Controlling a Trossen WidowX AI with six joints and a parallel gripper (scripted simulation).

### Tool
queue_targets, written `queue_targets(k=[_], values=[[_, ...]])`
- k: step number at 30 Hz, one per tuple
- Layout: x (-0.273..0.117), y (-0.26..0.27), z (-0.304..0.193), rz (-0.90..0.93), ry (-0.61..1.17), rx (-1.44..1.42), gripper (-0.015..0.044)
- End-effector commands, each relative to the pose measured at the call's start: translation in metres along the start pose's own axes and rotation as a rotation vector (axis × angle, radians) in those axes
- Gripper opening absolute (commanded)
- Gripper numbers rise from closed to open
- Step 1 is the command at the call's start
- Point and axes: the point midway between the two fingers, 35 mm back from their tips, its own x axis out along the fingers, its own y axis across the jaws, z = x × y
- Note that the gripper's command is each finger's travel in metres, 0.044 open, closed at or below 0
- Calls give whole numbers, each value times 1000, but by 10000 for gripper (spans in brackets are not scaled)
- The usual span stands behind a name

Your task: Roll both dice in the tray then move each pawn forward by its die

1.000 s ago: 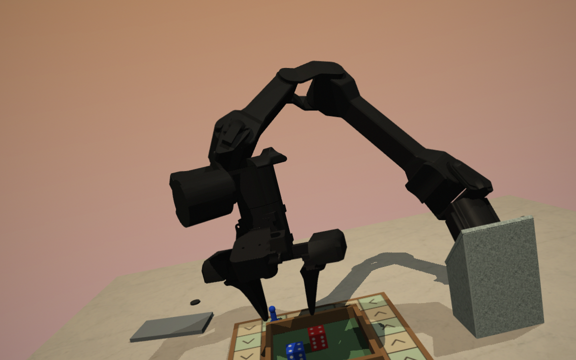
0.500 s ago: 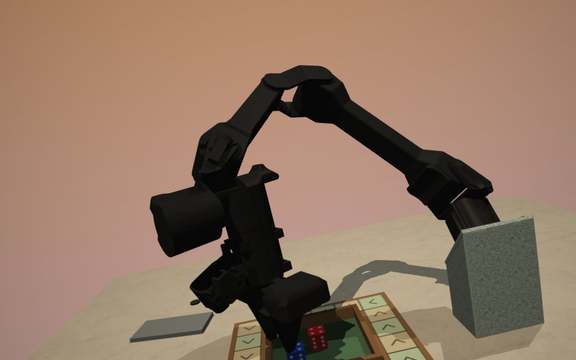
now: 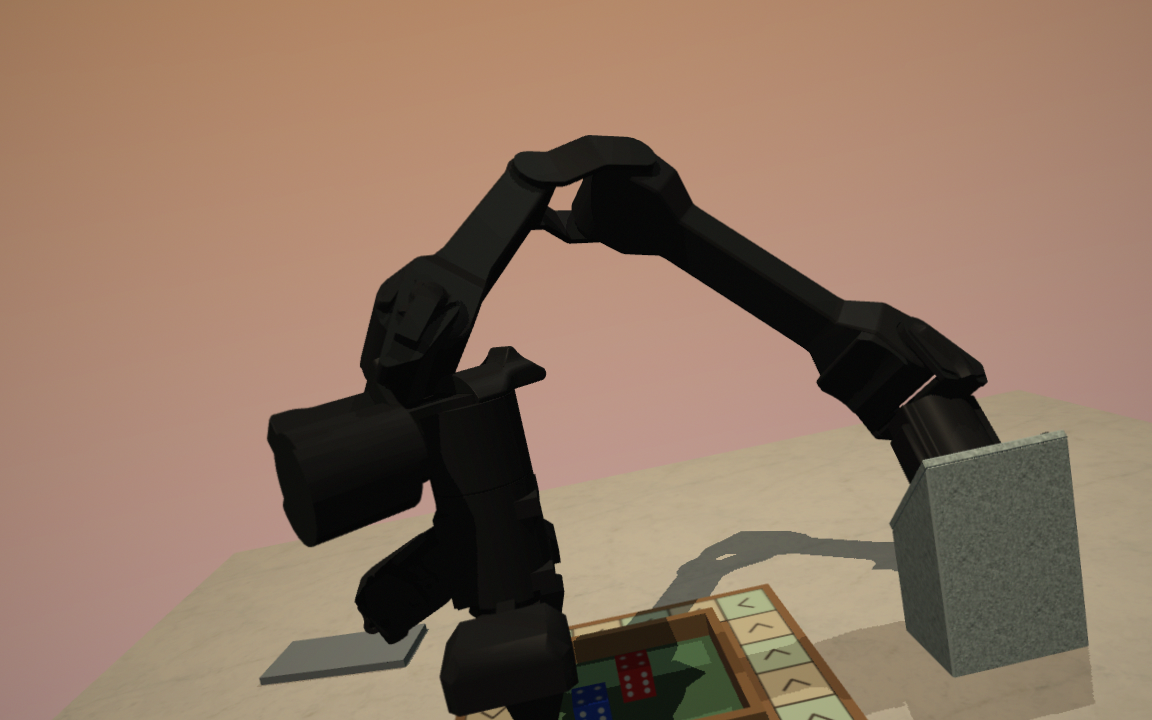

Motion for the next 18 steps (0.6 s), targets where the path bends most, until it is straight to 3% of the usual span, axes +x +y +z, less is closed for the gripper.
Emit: queue_targets(k=[1,18], values=[[-2,1,4,2,-10,22,200],[29,1,4,1,-11,22,200]])
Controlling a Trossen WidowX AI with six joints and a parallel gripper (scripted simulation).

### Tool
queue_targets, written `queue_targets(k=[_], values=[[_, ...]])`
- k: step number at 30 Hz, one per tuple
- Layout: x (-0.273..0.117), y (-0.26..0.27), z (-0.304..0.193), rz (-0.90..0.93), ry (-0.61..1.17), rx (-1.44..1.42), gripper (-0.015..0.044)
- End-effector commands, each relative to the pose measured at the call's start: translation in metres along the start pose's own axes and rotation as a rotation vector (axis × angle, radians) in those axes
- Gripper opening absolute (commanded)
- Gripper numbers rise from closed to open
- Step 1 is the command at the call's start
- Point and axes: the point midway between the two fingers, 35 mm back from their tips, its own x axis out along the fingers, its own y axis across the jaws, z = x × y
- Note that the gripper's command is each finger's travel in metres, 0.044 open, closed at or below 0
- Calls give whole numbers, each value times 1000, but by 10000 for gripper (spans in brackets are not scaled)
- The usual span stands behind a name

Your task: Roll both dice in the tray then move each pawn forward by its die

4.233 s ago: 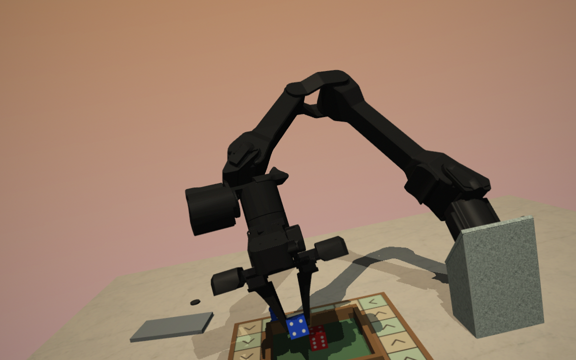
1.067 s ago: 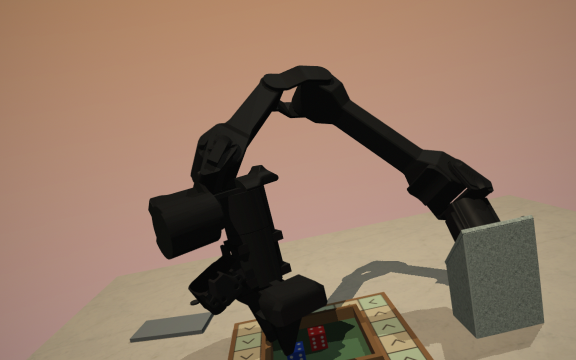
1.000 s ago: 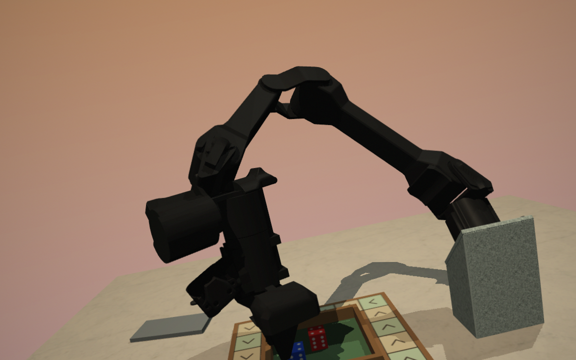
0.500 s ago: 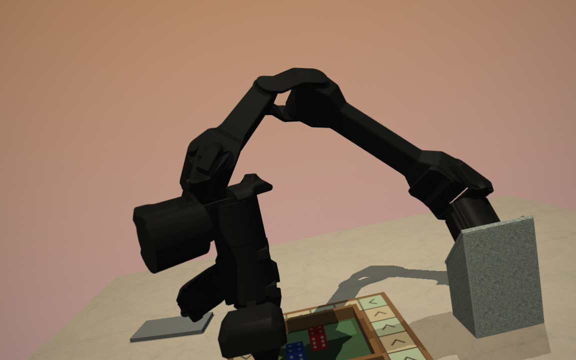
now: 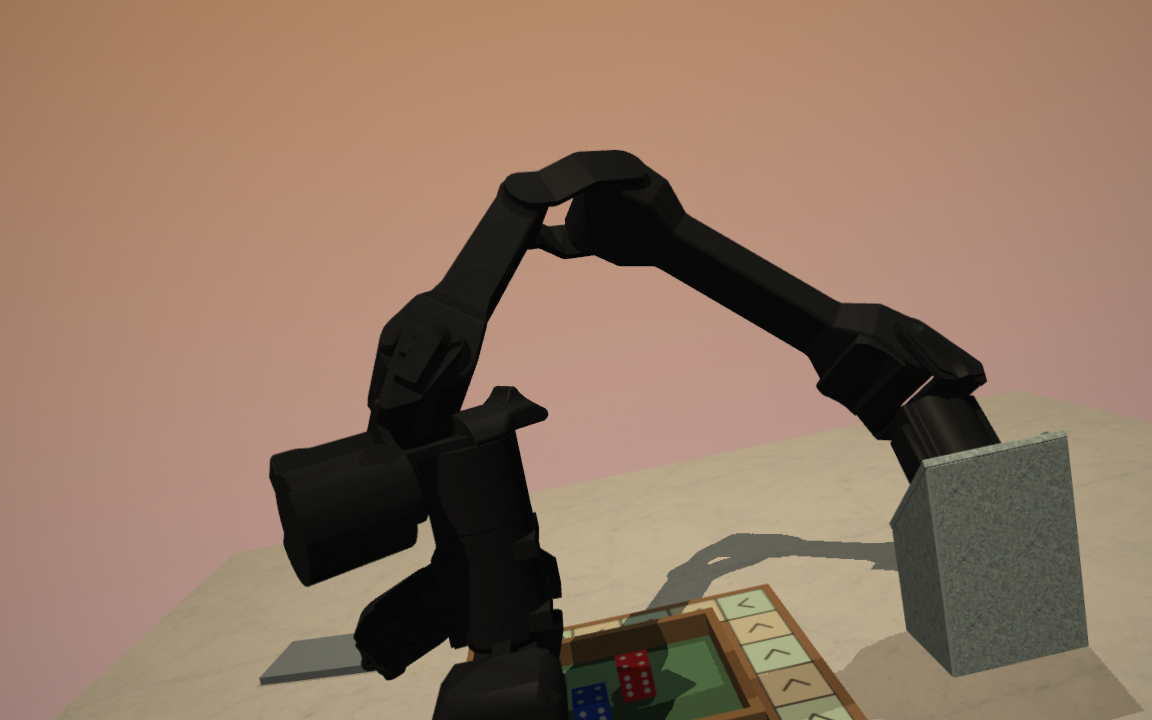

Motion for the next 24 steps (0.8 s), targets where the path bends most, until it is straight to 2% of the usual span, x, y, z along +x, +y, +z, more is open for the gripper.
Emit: queue_targets(k=[1,18,24], values=[[8,0,-2,-6,3,-10,200],[33,-1,-3,-8,3,-10,200],[33,-1,-3,-8,3,-10,43]])
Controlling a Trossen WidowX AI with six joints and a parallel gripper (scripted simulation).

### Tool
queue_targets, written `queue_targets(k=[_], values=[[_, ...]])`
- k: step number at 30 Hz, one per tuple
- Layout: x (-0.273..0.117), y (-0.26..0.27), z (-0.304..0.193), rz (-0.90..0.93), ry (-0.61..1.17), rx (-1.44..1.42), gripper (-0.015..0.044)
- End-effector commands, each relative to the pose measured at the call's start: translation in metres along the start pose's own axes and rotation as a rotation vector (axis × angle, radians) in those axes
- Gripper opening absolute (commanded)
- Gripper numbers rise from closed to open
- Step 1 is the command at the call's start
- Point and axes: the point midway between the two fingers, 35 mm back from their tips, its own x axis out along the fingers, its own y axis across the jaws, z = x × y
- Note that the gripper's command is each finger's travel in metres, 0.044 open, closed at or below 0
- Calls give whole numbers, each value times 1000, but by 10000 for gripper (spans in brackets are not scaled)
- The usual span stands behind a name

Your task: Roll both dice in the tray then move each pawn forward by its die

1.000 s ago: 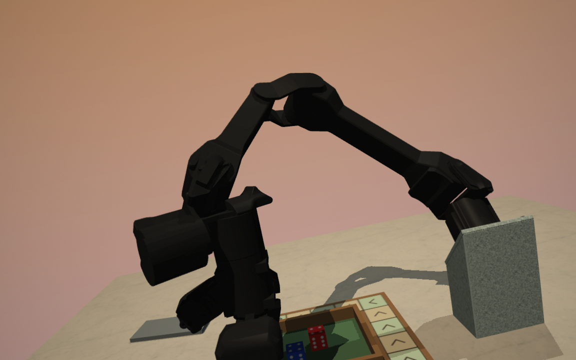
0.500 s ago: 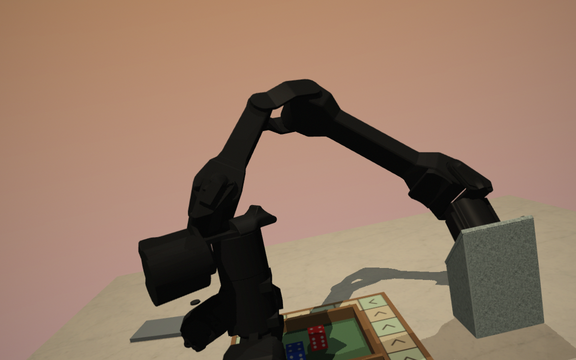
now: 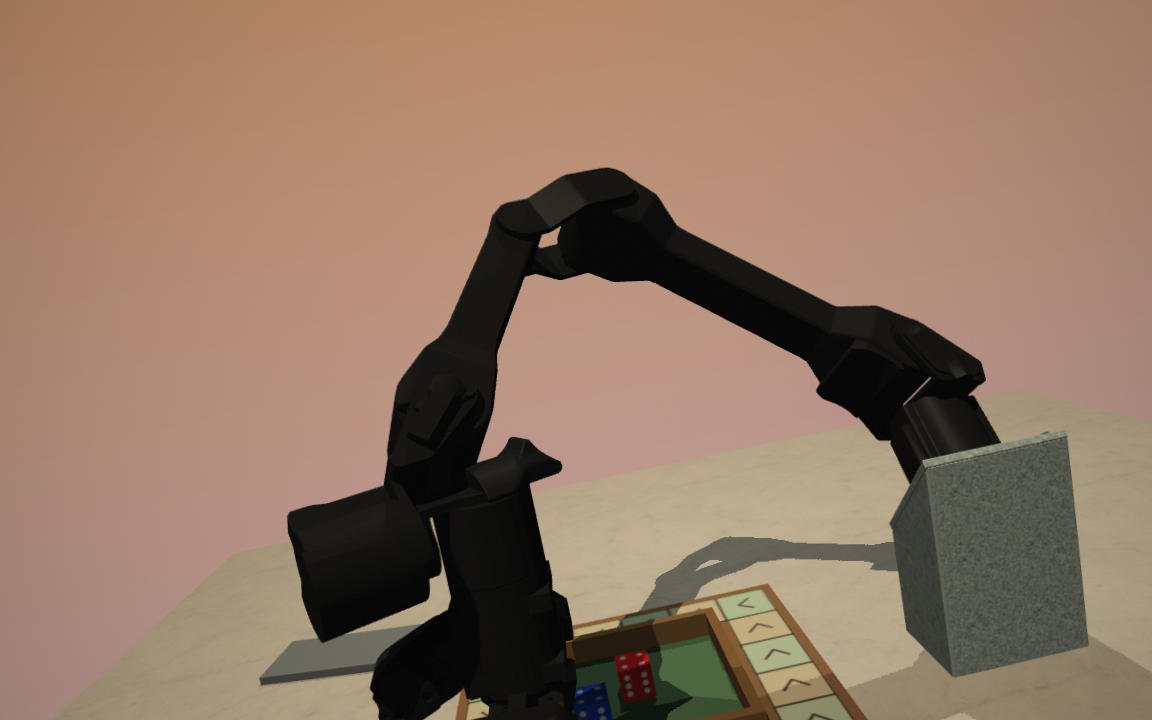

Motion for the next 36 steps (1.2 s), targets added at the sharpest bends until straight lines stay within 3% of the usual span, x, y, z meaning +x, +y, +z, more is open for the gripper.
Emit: queue_targets(k=[1,11,27,36], values=[[1,0,-1,-4,0,-8,36],[0,0,-1,-4,0,-8,0],[-121,1,0,1,0,-9,0],[-122,5,-12,2,1,-10,0]])
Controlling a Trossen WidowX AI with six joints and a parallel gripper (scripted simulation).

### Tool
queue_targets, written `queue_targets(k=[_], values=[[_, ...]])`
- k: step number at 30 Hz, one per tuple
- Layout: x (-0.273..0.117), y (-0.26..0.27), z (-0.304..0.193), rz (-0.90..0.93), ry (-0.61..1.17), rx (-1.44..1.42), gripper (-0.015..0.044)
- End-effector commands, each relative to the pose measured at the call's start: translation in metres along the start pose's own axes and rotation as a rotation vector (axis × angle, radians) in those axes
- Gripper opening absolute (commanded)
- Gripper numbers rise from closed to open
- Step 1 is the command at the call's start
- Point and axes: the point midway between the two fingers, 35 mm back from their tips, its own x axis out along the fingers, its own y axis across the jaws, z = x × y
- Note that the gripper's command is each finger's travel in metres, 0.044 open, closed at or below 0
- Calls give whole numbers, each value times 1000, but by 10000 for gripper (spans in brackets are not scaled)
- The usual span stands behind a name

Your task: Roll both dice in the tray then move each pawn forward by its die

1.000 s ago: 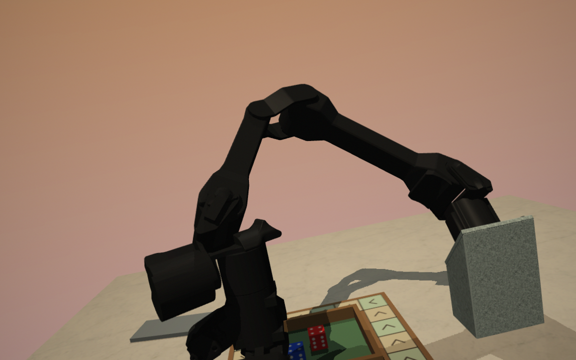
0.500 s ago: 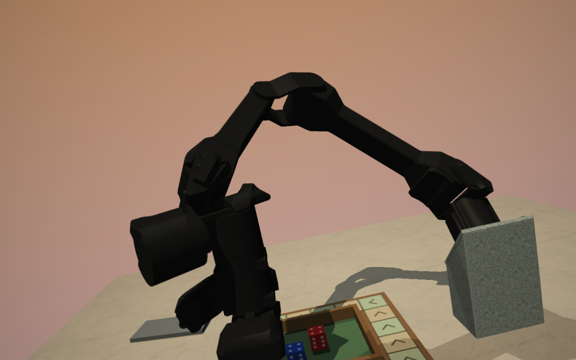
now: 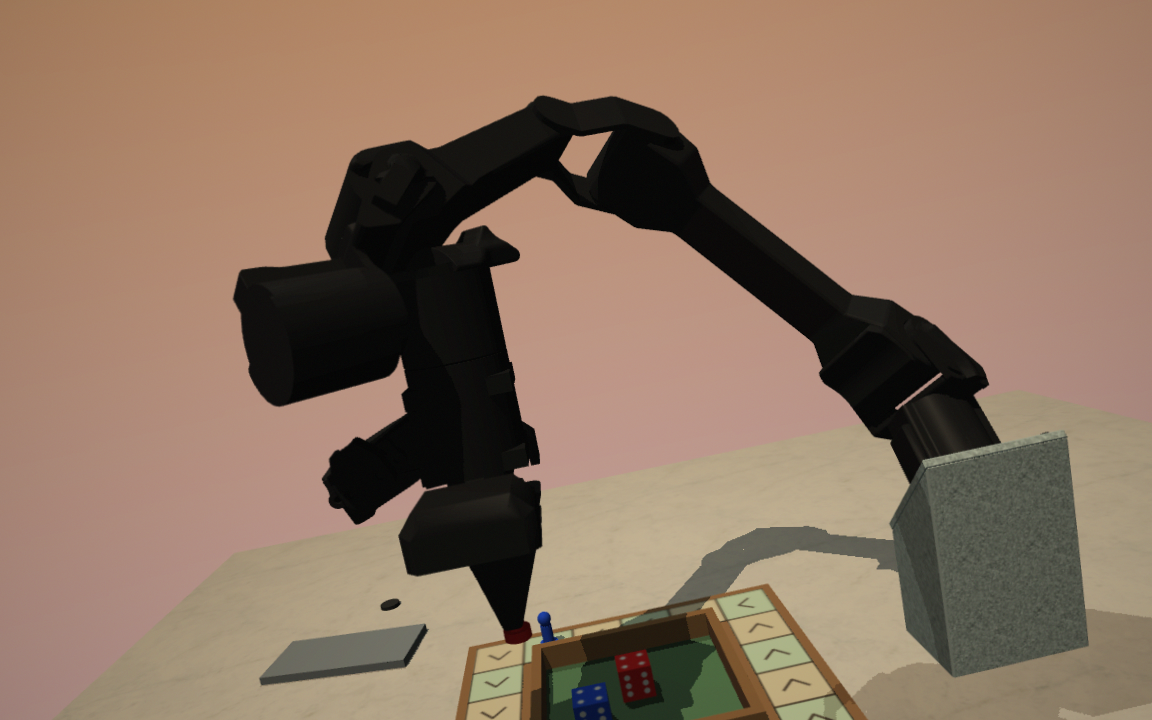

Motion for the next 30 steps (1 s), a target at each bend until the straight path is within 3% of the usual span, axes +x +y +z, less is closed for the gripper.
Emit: queue_targets(k=[1,30], values=[[2,5,-13,3,3,1,0],[46,18,-119,6,6,-3,0]])
